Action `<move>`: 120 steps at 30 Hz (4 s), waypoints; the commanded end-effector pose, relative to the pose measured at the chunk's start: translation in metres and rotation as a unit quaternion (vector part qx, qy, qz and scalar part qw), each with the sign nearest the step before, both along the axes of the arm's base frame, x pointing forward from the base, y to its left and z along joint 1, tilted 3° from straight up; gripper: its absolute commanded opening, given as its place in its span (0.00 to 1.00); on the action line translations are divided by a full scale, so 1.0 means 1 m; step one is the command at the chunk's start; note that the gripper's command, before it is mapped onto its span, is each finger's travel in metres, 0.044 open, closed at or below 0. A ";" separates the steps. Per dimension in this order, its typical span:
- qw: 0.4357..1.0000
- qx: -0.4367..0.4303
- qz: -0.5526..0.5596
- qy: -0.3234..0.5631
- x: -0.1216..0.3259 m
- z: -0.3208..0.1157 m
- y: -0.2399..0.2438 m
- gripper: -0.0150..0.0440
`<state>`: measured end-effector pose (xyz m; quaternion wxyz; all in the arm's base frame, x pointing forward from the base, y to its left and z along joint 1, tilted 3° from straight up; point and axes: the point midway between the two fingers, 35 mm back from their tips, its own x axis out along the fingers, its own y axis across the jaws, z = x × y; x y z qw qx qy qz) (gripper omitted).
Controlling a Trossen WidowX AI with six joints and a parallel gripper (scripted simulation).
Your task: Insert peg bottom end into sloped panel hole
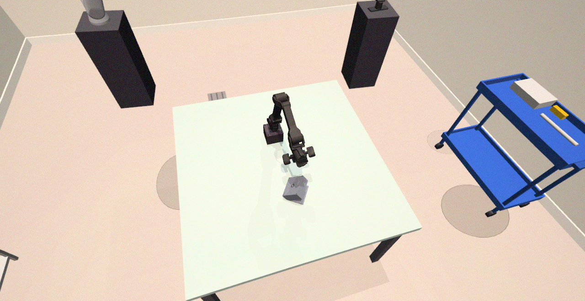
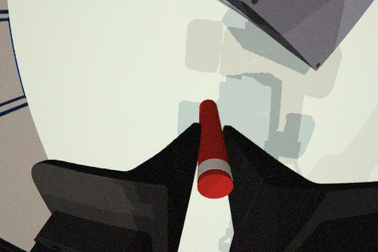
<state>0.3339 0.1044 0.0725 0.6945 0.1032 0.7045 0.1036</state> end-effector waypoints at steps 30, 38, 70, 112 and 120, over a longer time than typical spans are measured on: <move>0.992 0.059 -0.111 0.009 0.025 0.006 -0.038 0.25; 0.988 0.074 -0.137 0.010 0.030 0.008 -0.049 0.25; 0.962 0.131 -0.239 0.011 0.048 0.016 -0.095 0.25; 0.922 0.190 -0.338 0.005 0.068 0.009 -0.137 0.25; 0.918 0.196 -0.346 0.005 0.075 -0.005 -0.131 0.25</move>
